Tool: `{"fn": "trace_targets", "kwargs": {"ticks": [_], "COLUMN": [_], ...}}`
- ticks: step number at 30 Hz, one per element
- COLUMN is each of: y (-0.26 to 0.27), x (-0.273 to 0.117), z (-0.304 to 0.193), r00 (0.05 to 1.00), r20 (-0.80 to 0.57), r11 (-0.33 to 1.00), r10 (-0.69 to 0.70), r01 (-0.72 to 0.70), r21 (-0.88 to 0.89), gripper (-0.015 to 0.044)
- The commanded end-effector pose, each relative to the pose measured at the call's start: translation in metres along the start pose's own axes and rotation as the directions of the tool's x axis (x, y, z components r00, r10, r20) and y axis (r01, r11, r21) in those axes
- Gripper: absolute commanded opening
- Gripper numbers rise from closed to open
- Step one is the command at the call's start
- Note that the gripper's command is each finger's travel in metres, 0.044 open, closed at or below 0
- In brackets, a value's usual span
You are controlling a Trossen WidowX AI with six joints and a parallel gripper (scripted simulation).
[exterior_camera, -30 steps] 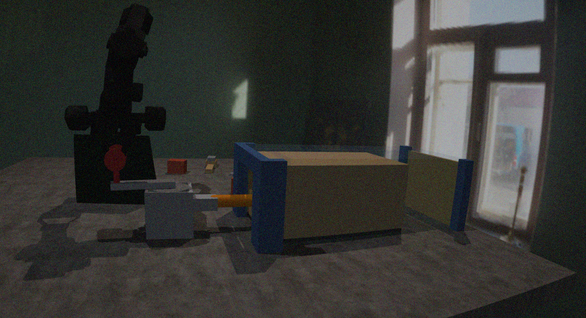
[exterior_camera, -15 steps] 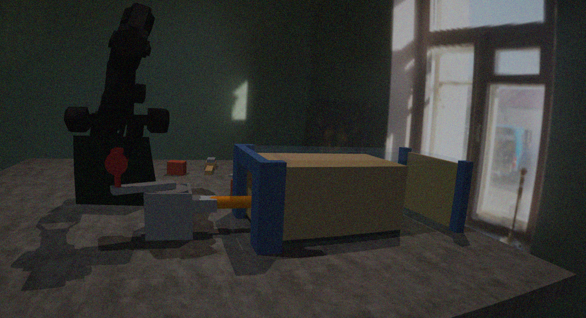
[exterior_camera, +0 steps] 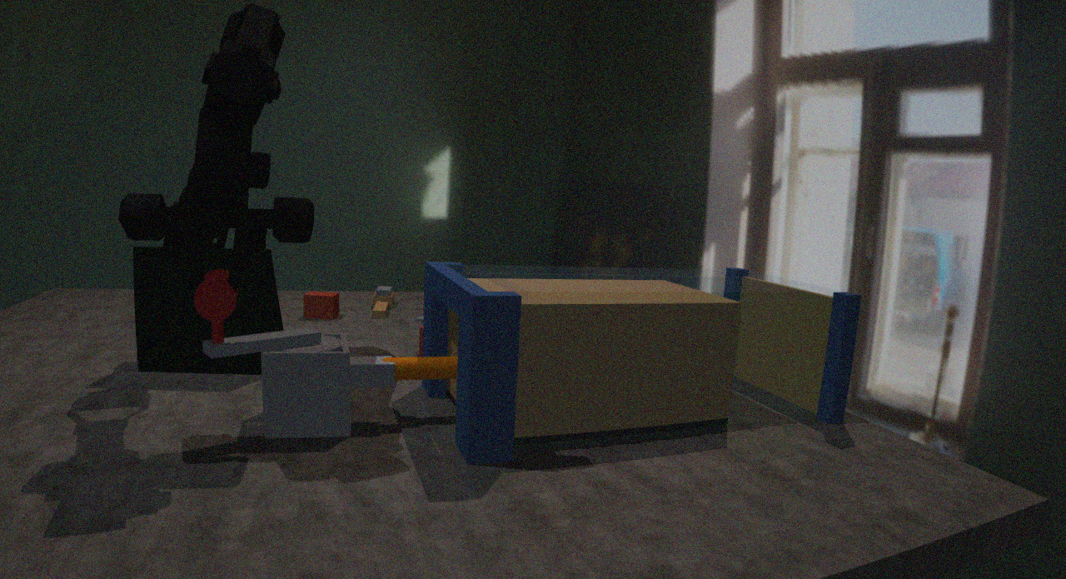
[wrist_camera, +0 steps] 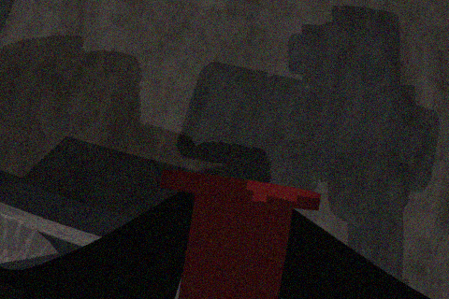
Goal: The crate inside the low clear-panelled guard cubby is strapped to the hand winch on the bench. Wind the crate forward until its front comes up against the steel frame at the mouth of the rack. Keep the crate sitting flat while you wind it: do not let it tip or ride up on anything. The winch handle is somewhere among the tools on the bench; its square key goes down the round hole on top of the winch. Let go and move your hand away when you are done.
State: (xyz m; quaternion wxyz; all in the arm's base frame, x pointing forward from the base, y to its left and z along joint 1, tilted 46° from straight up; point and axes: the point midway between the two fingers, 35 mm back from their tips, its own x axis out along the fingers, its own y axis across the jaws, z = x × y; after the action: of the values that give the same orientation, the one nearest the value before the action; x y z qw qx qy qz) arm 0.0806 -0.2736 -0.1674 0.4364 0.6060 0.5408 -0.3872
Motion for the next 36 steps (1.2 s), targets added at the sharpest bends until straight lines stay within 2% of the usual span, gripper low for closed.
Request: {"fn": "trace_targets", "kwargs": {"ticks": [1, 32, 34, 36], "y": [0.016, 0.048, 0.029, 0.029], "x": [0.015, 0.024, 0.013, 0.013], "z": [0.010, 0.032, 0.031, 0.032], "r00": [1.000, 1.000, 1.000, 1.000], "r20": [0.005, 0.006, 0.017, 0.017], "r11": [1.000, 1.000, 1.000, 1.000], "r10": [0.021, 0.023, -0.006, -0.006], "r01": [-0.021, -0.023, 0.006, 0.006], "r21": [-0.020, -0.021, 0.000, 0.000], "gripper": [0.0000, 0.0000, 0.0000, 0.0053]}}
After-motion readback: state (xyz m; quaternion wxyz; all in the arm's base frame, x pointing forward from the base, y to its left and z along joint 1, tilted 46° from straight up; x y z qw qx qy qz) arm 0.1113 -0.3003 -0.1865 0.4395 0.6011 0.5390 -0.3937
